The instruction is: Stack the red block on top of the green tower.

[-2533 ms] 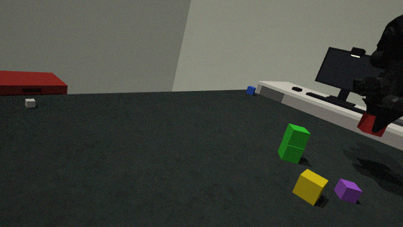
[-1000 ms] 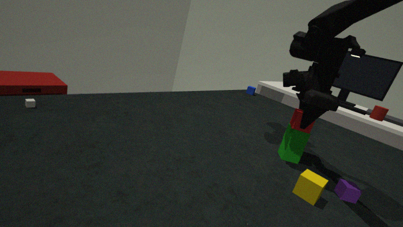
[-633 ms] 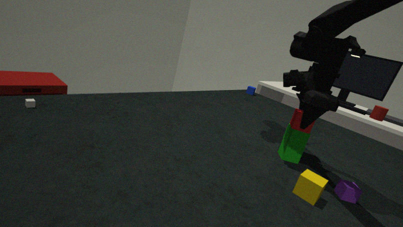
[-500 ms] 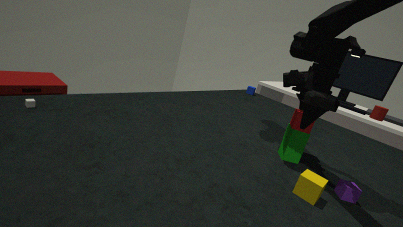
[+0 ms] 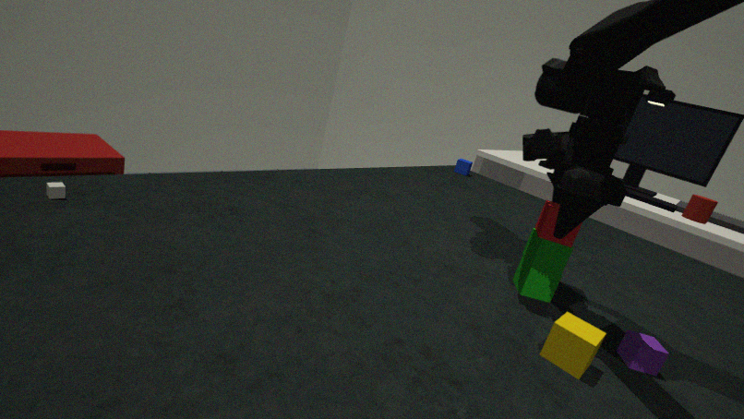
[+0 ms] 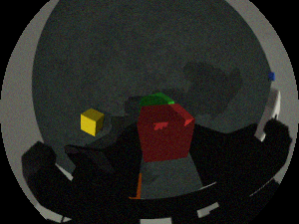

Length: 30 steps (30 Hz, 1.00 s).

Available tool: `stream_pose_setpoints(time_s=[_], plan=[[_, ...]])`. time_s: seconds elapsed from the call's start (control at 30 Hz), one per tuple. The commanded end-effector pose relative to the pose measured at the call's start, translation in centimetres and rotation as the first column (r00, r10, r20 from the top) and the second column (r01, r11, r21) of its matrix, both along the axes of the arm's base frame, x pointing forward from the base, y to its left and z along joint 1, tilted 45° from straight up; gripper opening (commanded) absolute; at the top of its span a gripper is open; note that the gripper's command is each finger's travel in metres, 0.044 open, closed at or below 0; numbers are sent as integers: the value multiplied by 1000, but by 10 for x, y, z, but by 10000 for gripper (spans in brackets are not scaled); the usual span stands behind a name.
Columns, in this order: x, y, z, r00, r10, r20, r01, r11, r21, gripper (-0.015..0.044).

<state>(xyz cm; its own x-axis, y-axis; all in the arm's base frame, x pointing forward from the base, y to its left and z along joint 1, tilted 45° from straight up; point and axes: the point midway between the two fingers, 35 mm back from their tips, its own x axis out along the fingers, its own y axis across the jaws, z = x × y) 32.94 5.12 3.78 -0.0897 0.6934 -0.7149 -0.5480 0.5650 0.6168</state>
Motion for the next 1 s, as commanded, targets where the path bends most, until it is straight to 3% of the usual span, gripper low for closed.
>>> stream_pose_setpoints(time_s=[0.0,0.23,0.97], plan=[[0,0,0,1000,0,0,0,1000,0,262],[0,0,0,1000,0,0,0,1000,0,440],[0,0,0,1000,0,0,0,1000,0,440]])
